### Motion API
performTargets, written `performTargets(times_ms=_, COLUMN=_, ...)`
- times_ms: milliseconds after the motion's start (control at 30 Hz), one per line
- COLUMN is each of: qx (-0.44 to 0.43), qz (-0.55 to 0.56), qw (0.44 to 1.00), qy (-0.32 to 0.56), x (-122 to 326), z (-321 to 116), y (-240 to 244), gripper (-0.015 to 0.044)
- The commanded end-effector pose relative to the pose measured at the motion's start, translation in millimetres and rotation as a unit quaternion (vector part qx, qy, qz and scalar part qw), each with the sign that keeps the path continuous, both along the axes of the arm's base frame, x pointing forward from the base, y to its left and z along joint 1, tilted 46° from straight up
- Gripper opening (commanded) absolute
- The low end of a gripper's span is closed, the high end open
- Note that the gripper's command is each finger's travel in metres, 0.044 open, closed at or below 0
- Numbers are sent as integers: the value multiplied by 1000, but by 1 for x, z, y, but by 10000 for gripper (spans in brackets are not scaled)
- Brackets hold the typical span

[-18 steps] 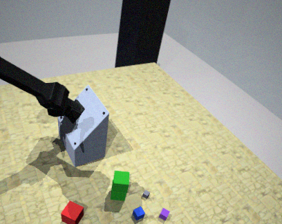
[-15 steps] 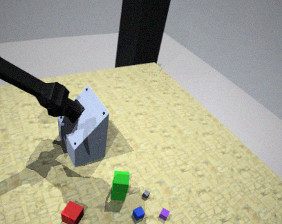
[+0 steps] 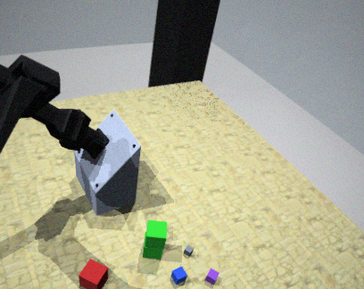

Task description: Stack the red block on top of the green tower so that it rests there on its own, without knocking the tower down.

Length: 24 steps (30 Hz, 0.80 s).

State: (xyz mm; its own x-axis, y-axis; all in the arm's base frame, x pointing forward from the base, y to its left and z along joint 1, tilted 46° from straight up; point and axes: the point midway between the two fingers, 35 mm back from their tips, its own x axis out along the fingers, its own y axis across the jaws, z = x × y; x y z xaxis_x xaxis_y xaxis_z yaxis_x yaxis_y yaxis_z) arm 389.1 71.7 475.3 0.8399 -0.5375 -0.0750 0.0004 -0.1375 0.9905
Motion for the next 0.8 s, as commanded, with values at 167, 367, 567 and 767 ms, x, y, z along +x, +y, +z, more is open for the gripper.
performTargets(times_ms=167, qx=-244, qz=18, qw=932, qy=266, x=26, z=-91, y=-24, gripper=440)
performTargets(times_ms=367, qx=-370, qz=53, qw=824, qy=426, x=28, z=-147, y=-47, gripper=440)
performTargets(times_ms=567, qx=-463, qz=109, qw=675, qy=564, x=19, z=-202, y=-72, gripper=440)
performTargets(times_ms=767, qx=-520, qz=185, qw=497, qy=669, x=0, z=-255, y=-98, gripper=440)
